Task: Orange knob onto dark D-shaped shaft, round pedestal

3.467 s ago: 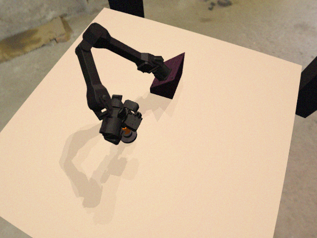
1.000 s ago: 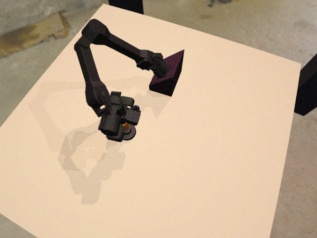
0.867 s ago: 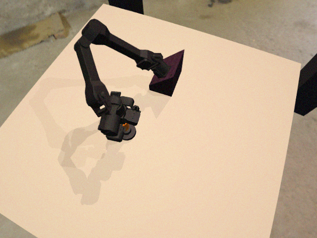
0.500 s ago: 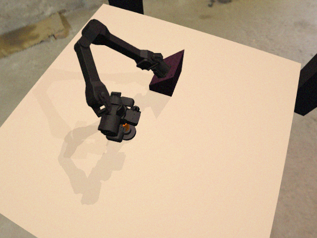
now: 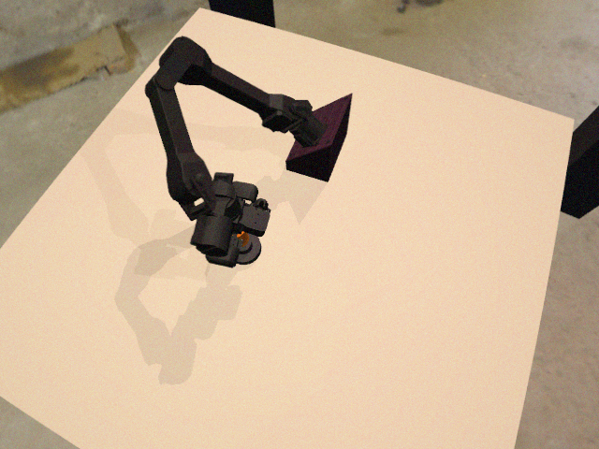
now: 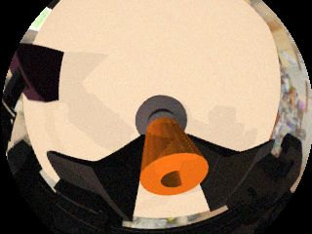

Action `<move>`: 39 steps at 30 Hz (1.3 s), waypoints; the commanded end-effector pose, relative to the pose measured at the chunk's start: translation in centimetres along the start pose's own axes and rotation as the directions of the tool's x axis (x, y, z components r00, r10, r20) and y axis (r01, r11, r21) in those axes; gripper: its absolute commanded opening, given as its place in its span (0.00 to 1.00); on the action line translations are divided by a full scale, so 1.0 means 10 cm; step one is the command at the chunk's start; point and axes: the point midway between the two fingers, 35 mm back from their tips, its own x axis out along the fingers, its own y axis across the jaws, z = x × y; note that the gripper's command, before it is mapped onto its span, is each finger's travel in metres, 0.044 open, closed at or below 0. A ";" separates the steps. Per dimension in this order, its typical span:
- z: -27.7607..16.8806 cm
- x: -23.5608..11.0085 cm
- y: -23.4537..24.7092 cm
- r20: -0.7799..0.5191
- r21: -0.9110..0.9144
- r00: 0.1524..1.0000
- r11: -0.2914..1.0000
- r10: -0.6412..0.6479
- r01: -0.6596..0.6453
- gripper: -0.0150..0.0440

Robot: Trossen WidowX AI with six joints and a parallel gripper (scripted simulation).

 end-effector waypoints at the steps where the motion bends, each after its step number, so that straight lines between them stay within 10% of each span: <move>1: -0.01 -0.03 -0.02 -0.001 -0.020 1.000 1.000 -0.008 0.008 0.25; 39: 0.00 -0.02 -0.03 -0.001 -0.203 1.000 0.979 -0.008 0.008 0.25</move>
